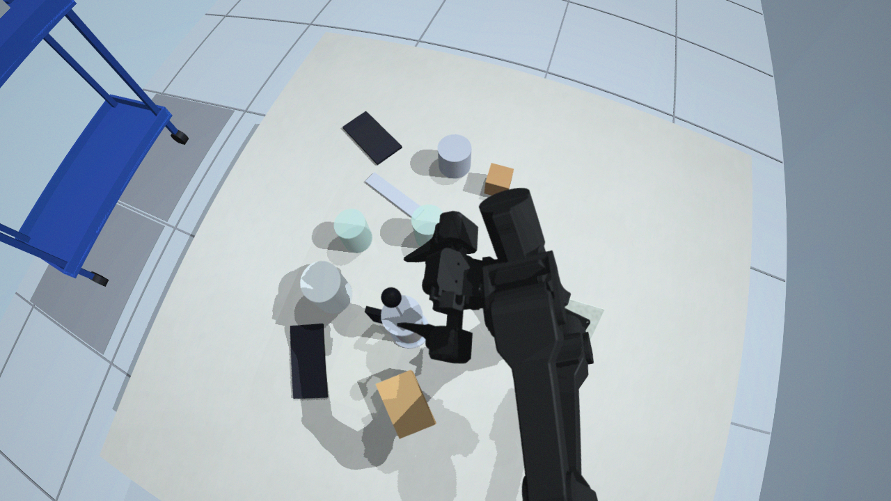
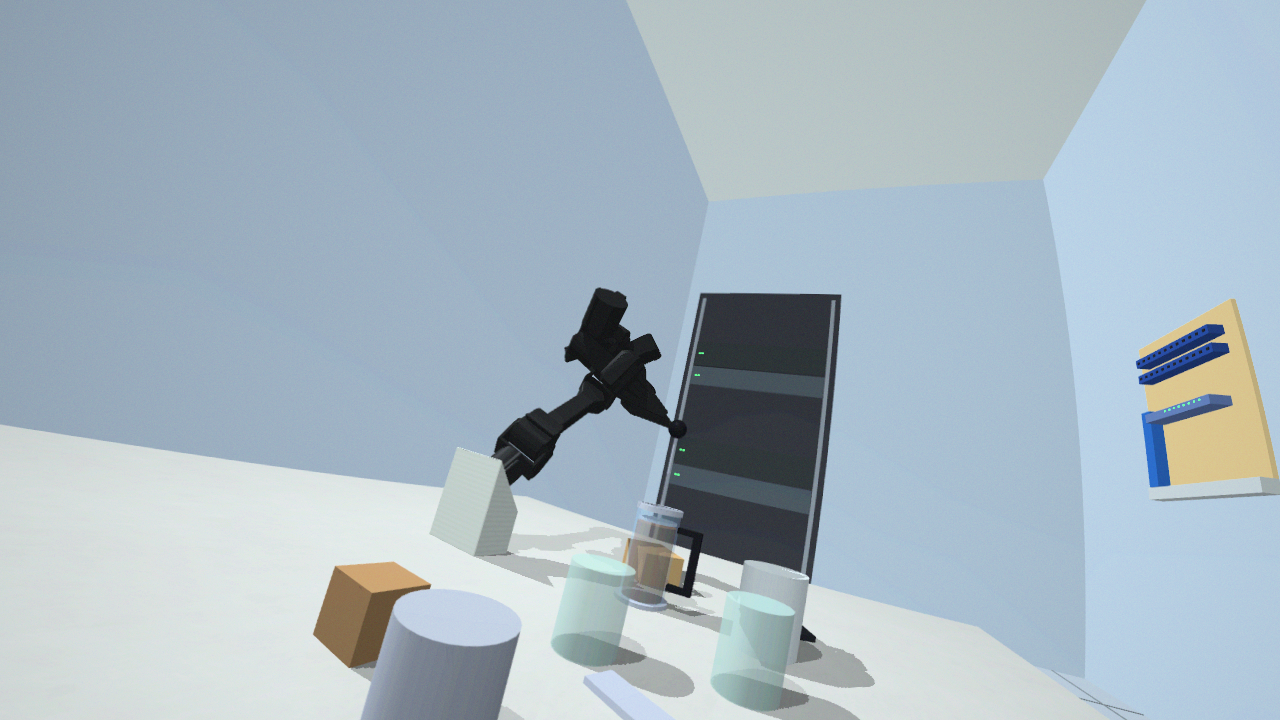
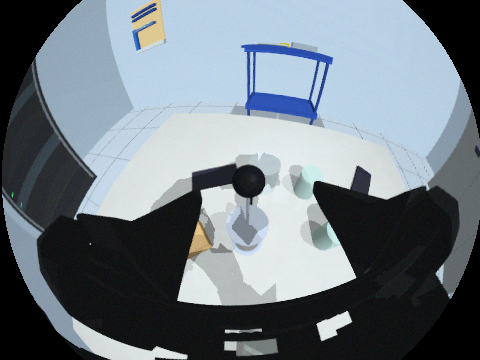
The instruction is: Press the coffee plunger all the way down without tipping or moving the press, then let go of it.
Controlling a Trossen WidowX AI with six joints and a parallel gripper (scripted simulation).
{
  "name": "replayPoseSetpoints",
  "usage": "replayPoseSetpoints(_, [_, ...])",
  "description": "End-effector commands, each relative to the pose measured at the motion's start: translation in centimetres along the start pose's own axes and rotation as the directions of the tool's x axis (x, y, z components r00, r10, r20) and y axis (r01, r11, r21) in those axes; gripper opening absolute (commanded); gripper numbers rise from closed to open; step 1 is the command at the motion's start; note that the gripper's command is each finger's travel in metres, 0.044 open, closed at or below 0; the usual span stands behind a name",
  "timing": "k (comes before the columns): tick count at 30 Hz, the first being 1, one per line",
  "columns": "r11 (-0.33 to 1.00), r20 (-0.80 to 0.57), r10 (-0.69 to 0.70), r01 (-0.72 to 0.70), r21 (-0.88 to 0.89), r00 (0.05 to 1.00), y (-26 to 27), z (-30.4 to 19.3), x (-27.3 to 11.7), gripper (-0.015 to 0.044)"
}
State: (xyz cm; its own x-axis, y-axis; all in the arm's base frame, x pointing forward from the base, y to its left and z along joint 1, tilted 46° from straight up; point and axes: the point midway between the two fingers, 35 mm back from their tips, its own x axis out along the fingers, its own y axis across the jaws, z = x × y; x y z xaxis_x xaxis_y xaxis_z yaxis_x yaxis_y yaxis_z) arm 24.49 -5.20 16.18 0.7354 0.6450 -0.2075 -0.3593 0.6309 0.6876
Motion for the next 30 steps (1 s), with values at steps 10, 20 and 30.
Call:
replayPoseSetpoints(10, [1.000, 0.006, 0.001, -0.001, 0.008, 1.000, 0.2, 0.1, 1.6, 0.0440])
replayPoseSetpoints(20, [1.000, 0.018, 0.012, -0.012, 0.009, 1.000, 0.7, 0.5, 2.3, 0.0387])
replayPoseSetpoints(30, [1.000, 0.018, 0.012, -0.012, 0.009, 1.000, 0.7, 0.5, 2.3, 0.0125])
